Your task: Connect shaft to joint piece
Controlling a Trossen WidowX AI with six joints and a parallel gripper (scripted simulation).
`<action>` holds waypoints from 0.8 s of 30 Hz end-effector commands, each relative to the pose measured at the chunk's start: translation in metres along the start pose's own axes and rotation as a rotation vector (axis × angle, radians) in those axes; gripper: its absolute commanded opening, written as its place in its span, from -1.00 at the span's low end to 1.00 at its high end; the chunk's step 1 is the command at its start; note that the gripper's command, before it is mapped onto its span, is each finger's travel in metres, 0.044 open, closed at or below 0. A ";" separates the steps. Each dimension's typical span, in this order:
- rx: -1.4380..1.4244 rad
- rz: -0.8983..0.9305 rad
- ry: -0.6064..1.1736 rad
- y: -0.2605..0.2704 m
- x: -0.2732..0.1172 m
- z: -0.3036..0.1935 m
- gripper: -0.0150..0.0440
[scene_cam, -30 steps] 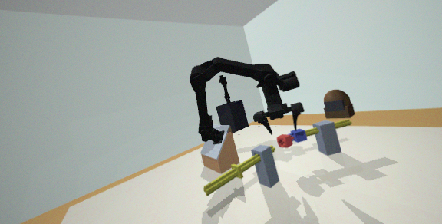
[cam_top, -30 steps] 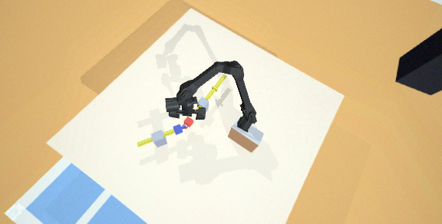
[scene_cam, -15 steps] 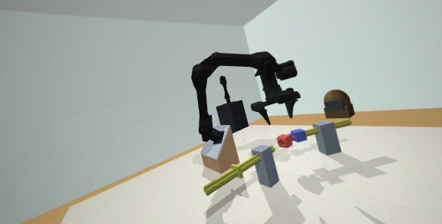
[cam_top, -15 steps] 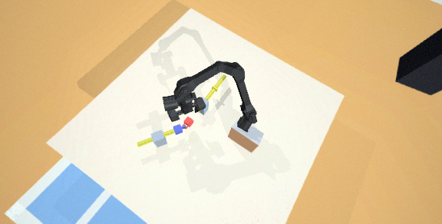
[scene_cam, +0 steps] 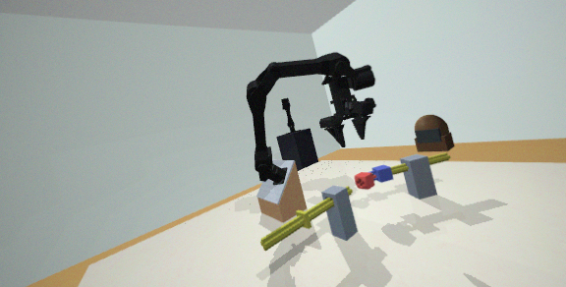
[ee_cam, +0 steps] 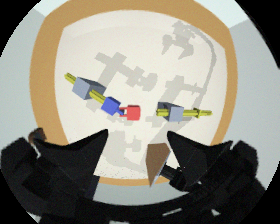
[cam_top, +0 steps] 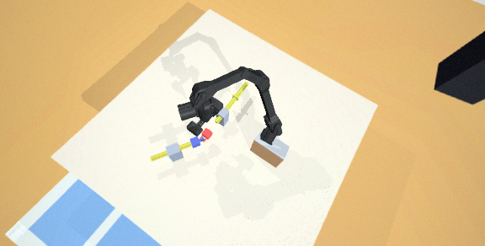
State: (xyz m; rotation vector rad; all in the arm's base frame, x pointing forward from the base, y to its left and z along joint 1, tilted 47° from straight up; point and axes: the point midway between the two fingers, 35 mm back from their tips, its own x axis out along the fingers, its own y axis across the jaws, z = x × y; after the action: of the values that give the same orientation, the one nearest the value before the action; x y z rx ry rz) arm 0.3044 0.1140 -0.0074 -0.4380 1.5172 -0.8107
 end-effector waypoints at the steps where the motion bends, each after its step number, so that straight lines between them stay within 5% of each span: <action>1: -0.042 -0.004 0.005 -0.001 -0.003 -0.001 1.00; 24: 0.549 0.168 0.124 -0.039 0.020 0.007 1.00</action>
State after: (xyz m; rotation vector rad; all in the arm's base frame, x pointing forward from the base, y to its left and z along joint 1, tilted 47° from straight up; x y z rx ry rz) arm 0.3036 0.0806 0.0054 0.0424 1.3813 -1.0331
